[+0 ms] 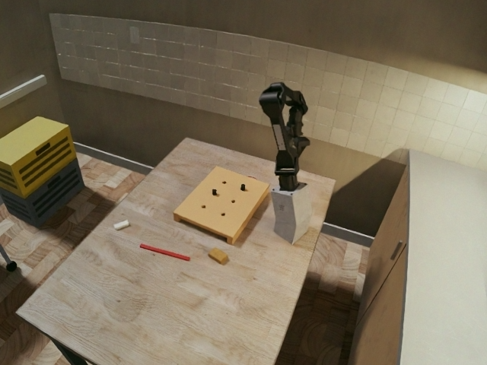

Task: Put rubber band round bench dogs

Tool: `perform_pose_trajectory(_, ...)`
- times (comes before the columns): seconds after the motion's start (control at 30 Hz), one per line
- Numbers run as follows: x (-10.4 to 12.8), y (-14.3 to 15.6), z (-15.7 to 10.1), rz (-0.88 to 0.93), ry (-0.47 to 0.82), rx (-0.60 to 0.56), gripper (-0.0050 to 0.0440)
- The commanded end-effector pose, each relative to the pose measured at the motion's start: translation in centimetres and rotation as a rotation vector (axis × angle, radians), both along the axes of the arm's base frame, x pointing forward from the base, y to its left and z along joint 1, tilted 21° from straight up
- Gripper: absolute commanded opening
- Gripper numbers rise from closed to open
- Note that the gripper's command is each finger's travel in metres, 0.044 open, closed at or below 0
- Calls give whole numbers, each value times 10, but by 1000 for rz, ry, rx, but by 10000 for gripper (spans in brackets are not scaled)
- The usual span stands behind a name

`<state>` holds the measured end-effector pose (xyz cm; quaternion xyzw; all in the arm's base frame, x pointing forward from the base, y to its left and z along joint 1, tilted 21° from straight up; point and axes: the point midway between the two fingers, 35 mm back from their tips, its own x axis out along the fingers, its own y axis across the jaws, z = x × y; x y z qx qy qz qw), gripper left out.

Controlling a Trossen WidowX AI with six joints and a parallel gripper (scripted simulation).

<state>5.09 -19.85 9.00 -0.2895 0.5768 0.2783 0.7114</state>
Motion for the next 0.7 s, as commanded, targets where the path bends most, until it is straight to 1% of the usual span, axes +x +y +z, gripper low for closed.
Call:
perform_pose_trajectory(0.0,0,-3,4,0,-2,-20,400)
perform_pose_trajectory(0.53,0,-3,4,0,-2,-20,400)
perform_pose_trajectory(0.67,3,-6,1,-12,0,-12,304)
